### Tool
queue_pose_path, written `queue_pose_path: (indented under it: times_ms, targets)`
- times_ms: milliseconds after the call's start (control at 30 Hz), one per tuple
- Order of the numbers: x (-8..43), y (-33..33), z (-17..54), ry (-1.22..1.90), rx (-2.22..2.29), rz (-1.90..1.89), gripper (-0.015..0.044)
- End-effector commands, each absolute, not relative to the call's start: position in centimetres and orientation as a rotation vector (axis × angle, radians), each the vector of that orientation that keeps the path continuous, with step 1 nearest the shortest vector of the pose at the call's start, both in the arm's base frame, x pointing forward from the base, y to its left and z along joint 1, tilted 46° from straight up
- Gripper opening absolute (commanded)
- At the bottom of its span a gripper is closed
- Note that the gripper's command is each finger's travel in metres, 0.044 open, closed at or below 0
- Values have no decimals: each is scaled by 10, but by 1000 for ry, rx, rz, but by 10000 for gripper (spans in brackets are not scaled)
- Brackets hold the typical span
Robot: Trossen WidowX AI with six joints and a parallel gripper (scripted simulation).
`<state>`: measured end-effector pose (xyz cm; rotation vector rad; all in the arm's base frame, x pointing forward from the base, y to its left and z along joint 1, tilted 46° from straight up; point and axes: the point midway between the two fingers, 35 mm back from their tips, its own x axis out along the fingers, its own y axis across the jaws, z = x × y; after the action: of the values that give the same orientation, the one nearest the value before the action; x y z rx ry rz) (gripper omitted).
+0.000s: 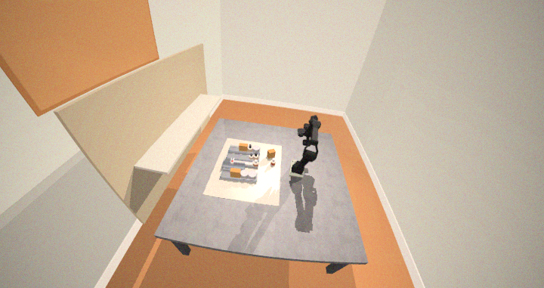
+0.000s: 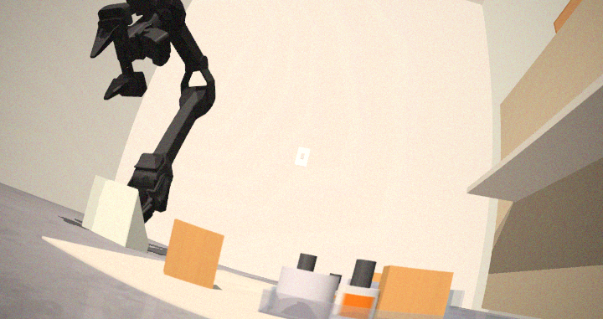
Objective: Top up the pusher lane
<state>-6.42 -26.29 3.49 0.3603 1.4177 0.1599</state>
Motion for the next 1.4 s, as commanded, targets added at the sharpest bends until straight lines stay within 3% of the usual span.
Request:
queue_pose_path:
  times_ms: [0, 333, 700, 1367]
  targets:
    - [-63, -263, 35, 1417, 361, 161, 426]
    - [47, -242, 23, 1390, 456, 282, 440]
    - [177, -138, 21, 1395, 658, 538, 440]
    - [185, -102, -5, 1401, 673, 554, 440]
